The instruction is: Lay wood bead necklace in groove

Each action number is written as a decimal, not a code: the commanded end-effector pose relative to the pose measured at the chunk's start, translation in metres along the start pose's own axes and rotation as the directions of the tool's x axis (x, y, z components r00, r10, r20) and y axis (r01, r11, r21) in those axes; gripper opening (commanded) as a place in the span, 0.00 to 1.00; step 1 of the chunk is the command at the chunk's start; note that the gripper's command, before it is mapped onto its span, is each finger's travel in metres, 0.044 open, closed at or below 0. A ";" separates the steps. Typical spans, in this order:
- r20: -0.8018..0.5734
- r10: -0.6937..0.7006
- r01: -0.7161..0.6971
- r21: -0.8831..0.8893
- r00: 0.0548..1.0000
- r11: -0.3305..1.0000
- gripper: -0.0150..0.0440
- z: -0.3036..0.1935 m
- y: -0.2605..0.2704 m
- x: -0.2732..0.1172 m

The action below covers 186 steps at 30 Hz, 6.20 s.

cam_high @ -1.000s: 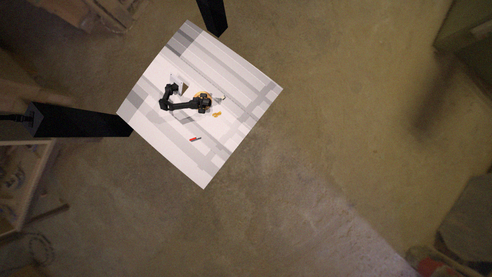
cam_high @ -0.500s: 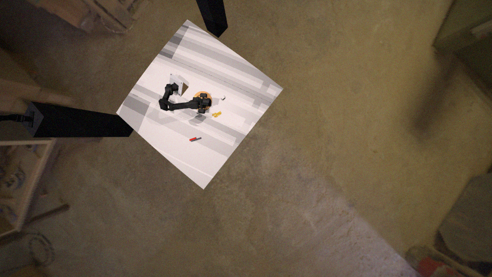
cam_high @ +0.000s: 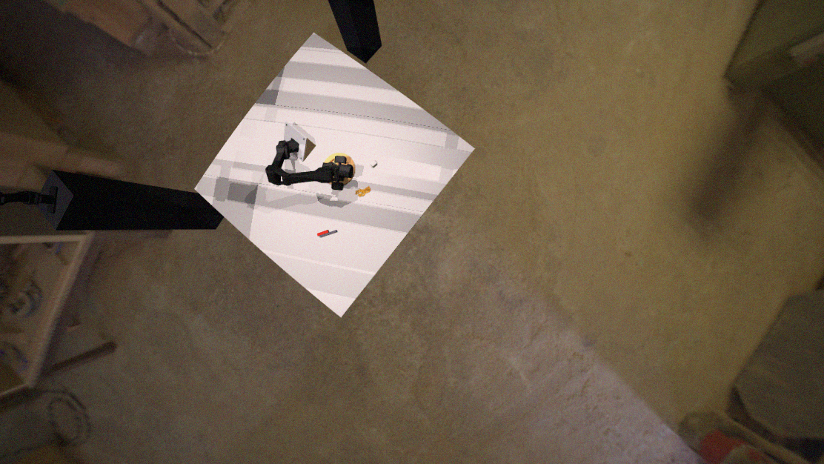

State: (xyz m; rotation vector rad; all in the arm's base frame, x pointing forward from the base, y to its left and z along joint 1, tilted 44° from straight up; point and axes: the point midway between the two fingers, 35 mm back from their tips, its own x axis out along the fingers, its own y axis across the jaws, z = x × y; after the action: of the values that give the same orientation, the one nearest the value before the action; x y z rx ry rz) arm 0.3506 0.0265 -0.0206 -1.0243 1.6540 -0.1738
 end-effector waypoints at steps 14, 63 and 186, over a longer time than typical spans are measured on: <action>0.006 0.001 -0.001 0.006 1.000 1.000 0.30 0.005 -0.006 0.004; -0.002 0.000 0.001 0.547 1.000 0.837 0.46 -0.087 0.025 -0.031; -0.003 -0.002 0.004 0.603 1.000 0.798 1.00 -0.103 0.027 0.000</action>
State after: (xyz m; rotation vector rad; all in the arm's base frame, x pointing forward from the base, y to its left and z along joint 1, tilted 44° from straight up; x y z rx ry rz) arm 0.2494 0.0031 0.0008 -0.5309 1.4490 -0.6633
